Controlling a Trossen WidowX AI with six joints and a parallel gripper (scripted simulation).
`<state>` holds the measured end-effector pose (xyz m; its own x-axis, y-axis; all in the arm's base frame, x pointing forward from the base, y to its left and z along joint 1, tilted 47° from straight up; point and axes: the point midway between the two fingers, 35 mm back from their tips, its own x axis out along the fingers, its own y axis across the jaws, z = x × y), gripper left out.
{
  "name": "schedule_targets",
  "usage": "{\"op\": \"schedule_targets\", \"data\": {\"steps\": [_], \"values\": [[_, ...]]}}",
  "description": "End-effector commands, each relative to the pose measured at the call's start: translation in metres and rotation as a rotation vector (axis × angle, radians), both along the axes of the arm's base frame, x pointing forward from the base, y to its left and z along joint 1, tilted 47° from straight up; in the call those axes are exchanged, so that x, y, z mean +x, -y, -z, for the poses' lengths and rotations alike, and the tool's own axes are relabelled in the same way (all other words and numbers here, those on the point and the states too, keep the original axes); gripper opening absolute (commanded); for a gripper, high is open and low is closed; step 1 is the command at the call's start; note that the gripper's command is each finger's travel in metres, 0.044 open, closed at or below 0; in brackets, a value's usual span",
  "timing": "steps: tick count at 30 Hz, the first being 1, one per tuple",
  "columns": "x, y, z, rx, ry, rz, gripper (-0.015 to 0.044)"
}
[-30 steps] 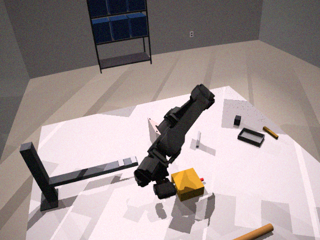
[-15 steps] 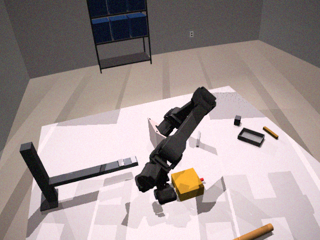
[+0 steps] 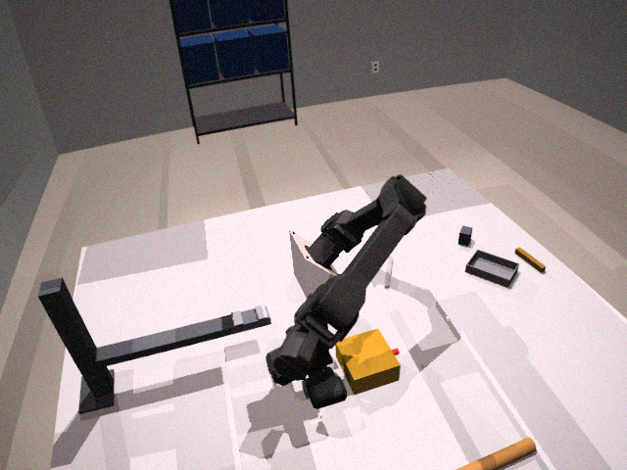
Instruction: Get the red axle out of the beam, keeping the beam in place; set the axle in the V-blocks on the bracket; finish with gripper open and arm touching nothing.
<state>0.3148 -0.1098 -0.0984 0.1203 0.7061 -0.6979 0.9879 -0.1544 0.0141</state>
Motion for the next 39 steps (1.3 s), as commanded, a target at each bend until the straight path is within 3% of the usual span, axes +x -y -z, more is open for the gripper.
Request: {"op": "schedule_targets", "data": {"steps": [1,17,34,39], "values": [[-0.001,-0.007,0.005,0.01,-0.005,0.005,0.0],[0.0,-0.022,0.017,0.013,-0.004,0.004,0.0],[-0.001,-0.01,0.007,0.012,-0.004,0.004,0.044],[-0.002,-0.003,0.001,0.011,-0.005,0.004,0.044]]}}
